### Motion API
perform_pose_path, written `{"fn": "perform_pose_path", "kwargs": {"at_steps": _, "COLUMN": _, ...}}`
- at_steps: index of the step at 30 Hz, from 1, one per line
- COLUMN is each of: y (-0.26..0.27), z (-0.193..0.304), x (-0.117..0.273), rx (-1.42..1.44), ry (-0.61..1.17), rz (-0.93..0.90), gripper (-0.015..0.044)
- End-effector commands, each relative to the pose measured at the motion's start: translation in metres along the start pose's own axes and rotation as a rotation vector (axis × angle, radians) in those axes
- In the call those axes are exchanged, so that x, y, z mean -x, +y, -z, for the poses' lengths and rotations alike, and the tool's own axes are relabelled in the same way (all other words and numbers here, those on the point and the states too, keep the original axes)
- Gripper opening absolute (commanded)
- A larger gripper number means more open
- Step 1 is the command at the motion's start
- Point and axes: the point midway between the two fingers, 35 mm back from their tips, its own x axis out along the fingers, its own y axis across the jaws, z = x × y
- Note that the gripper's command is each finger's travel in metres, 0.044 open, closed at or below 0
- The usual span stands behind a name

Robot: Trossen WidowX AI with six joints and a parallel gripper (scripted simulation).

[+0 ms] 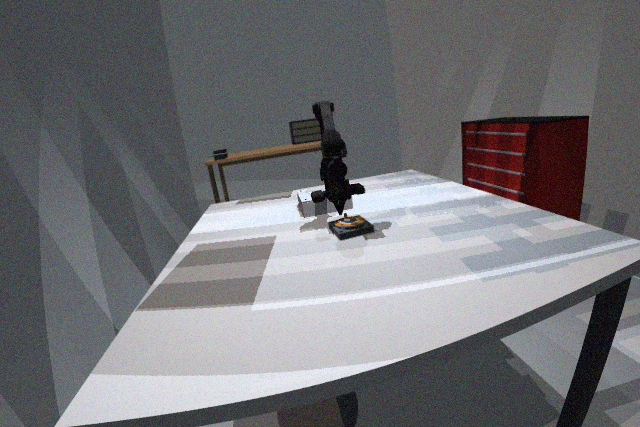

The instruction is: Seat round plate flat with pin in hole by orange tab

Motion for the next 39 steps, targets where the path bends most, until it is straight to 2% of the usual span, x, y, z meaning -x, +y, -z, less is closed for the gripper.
{"fn": "perform_pose_path", "kwargs": {"at_steps": 1, "y": 0.0, "z": -0.001, "x": -0.004, "rx": -0.005, "ry": -0.007, "rz": 0.005, "gripper": 0.0}}
{"fn": "perform_pose_path", "kwargs": {"at_steps": 39, "y": 0.026, "z": 0.002, "x": -0.004, "rx": -0.005, "ry": -0.007, "rz": 0.002, "gripper": 0.0}}
